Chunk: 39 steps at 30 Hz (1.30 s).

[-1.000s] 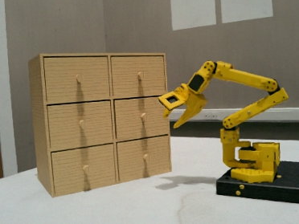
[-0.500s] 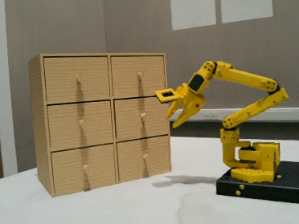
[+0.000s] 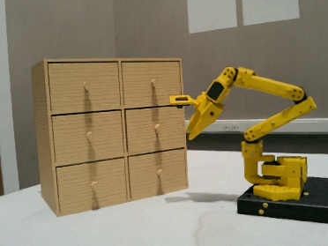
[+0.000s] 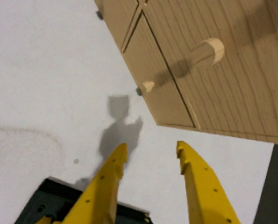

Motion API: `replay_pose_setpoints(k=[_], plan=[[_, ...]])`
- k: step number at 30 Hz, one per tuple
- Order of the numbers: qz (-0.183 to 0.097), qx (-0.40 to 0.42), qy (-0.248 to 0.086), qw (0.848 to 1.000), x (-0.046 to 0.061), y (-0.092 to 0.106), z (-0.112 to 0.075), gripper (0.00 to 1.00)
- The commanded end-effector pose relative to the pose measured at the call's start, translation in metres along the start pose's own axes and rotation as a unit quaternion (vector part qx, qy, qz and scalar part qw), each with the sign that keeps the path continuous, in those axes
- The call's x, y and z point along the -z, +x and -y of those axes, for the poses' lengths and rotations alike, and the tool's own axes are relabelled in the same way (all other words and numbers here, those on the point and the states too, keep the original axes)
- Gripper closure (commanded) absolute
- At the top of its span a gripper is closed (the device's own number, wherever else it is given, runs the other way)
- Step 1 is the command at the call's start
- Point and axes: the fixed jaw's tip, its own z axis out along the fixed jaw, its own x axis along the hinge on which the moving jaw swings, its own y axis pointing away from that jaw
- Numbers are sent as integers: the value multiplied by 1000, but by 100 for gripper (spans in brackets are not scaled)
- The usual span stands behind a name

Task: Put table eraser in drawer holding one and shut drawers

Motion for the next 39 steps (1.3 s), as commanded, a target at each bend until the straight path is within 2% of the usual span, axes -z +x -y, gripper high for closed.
replay_pose_setpoints(k=[1,8,15,17,23,39], plan=[[12,-35,10,999,2,-4,4,79],[12,-122,11,992,2,-5,5,79],[12,-209,11,978,2,-6,6,79],[12,-209,11,978,2,-6,6,79],[13,-278,12,960,2,-7,8,79],[13,-278,12,960,2,-7,8,79]])
